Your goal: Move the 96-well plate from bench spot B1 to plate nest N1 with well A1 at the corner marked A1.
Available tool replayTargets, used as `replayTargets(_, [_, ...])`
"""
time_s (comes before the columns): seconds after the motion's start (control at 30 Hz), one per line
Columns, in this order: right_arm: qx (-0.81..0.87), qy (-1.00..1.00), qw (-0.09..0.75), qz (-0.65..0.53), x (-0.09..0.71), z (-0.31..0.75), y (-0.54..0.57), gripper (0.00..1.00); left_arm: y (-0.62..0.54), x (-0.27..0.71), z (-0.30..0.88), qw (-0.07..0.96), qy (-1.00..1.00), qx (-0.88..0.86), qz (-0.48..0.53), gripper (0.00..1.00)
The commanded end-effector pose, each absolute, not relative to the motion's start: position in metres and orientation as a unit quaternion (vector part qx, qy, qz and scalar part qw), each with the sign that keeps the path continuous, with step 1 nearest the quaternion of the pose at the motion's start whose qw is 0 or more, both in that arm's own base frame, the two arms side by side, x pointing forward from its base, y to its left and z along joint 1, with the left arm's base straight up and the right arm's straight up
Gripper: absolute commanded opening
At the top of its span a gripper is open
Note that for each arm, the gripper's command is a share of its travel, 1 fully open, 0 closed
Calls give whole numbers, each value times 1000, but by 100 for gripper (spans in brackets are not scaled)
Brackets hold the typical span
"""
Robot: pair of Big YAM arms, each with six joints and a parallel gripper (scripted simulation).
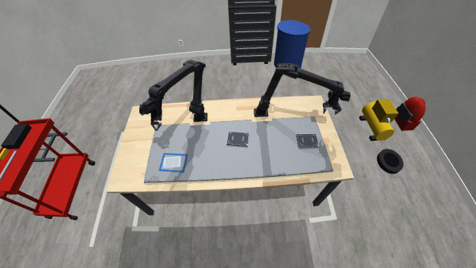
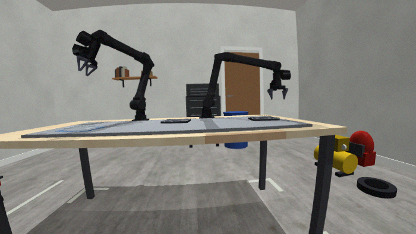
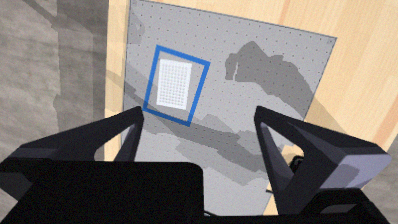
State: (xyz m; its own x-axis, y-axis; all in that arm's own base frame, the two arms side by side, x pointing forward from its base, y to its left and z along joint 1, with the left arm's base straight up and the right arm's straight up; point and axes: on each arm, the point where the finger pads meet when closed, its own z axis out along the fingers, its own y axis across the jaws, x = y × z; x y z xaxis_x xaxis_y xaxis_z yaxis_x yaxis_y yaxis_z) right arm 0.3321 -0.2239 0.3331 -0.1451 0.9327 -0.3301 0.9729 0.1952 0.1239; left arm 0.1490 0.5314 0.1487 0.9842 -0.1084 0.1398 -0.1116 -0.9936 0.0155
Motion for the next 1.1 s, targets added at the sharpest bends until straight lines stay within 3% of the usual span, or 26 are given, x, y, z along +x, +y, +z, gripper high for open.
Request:
replayTargets(0.0, [631,753,178,-59,333,340,-225,100,535,150,158,1,-55,996,72,100])
replayTargets(0.57, [631,753,178,-59,333,340,-225,100,535,150,158,1,-55,996,72,100])
replayTargets(1.07, [623,742,212,-125,397,195,-198,100,464,193,162,-100,-229,968,-26,100])
